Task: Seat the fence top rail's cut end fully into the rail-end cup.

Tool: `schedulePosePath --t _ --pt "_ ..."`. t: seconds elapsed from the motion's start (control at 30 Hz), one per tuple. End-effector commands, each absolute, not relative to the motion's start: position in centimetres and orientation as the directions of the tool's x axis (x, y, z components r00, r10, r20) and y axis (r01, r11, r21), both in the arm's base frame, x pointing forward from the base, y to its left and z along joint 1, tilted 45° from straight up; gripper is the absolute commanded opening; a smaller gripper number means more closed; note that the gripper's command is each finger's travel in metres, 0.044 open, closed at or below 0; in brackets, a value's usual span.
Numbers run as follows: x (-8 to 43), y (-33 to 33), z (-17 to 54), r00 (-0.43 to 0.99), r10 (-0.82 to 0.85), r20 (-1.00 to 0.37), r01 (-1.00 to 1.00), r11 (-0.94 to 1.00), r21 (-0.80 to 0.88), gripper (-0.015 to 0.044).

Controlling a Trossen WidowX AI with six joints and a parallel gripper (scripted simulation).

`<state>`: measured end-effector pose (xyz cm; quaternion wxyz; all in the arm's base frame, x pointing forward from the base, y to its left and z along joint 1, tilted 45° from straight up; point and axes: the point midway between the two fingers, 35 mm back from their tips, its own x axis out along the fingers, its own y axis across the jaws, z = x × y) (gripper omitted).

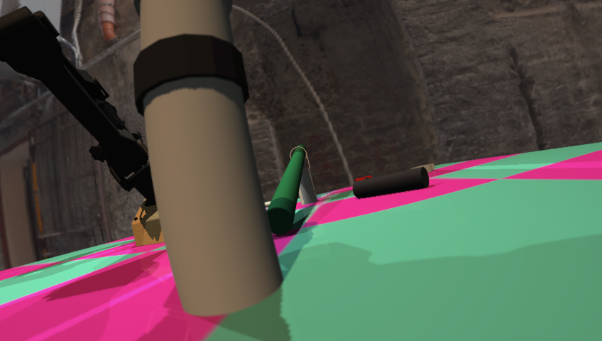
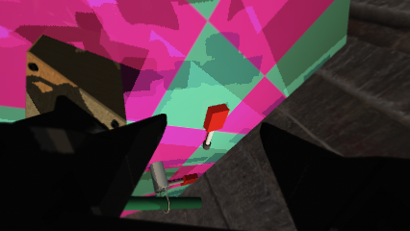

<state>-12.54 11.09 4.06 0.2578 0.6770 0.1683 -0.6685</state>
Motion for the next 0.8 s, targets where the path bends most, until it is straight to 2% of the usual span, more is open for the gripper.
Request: schedulePosePath --t 0.0,0.23,0.4,0.5,0.6,0.77 --pt "-12.4 11.2 4.1 0.049 -0.115 -0.992 0.562 -0.818 0.122 0.0426" --pt "-8.7 15.8 4.7 0.115 -0.049 -0.992 0.119 -0.991 0.062 0.044" --pt "-3.9 19.3 5.7 0.228 -0.021 -0.973 -0.334 -0.941 -0.058 0.044" --pt "0.2 20.9 6.6 0.317 -0.031 -0.948 -0.608 -0.774 -0.178 0.044" --pt "4.7 21.8 7.6 0.402 -0.068 -0.913 -0.794 -0.523 -0.31 0.044" --pt "11.9 21.3 9.5 0.502 -0.161 -0.85 -0.864 -0.042 -0.502 0.044"
